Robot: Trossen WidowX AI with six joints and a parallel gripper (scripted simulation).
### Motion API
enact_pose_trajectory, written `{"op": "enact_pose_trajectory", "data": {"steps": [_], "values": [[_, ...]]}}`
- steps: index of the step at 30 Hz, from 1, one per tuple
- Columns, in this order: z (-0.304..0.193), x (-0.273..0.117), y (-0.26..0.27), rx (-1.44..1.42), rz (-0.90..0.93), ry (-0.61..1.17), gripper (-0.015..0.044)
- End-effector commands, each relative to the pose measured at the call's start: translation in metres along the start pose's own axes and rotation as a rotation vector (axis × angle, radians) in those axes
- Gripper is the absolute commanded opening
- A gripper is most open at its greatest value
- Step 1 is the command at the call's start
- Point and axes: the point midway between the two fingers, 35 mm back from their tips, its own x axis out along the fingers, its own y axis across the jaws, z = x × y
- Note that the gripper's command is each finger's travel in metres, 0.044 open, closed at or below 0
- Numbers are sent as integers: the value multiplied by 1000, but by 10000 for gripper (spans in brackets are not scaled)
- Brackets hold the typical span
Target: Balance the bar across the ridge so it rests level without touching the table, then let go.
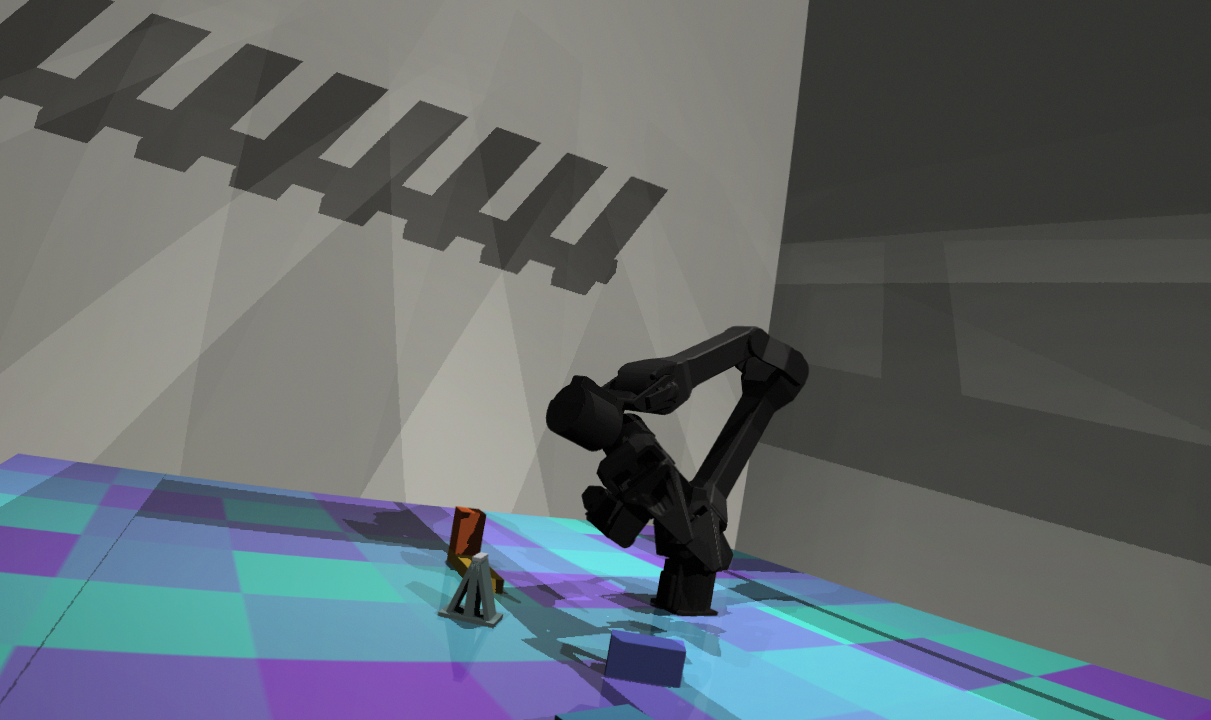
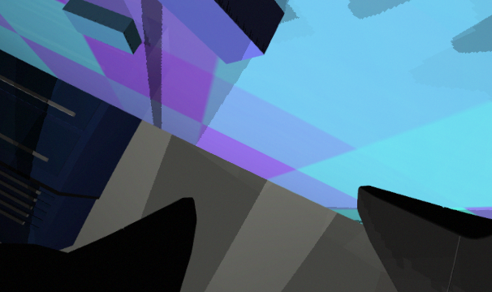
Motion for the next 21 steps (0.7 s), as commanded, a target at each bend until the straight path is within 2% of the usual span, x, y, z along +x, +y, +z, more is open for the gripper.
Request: {"op": "enact_pose_trajectory", "data": {"steps": [1,21], "values": [[8,-6,7,-104,0,-51,315],[42,-40,34,-586,-84,-265,315]]}}
